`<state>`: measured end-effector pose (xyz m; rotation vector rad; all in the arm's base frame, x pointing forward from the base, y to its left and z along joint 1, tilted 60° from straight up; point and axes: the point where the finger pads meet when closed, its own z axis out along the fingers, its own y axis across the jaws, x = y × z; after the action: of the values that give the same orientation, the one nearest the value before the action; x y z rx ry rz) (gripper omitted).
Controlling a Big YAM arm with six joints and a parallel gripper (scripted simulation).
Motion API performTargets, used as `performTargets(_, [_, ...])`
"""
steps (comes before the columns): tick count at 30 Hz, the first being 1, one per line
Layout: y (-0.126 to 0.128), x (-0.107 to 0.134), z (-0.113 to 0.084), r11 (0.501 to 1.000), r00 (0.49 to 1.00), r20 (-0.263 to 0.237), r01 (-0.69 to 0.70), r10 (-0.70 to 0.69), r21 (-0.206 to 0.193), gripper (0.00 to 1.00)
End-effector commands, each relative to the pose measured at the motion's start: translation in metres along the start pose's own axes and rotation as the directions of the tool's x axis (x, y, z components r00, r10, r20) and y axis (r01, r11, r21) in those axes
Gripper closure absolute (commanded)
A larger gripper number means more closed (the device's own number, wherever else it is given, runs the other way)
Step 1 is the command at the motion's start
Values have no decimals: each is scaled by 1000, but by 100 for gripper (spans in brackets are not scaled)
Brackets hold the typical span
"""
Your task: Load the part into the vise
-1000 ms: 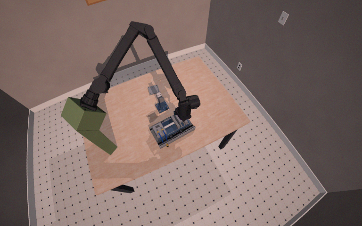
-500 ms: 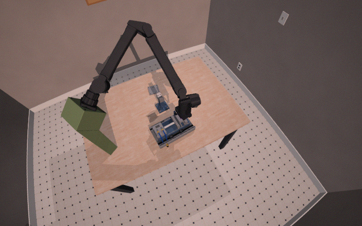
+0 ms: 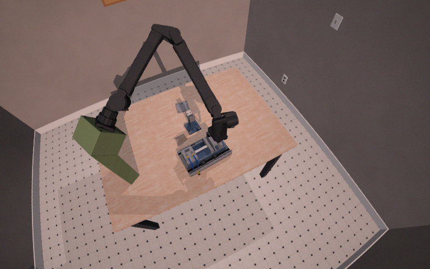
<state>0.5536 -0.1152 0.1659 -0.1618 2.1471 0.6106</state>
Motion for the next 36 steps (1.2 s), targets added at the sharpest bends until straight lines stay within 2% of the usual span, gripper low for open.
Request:
performTargets(1, [-7,2,-13,1000,1000,4,-6,6,18,100])
performTargets(5, [4,-1,-8,1000,1000,3,-4,4,8,100])
performTargets(8, [0,4,-2,1000,1000,-7,-15,15,4,100])
performTargets(36, [1,3,-2,1000,1000,-7,-14,14,4,100])
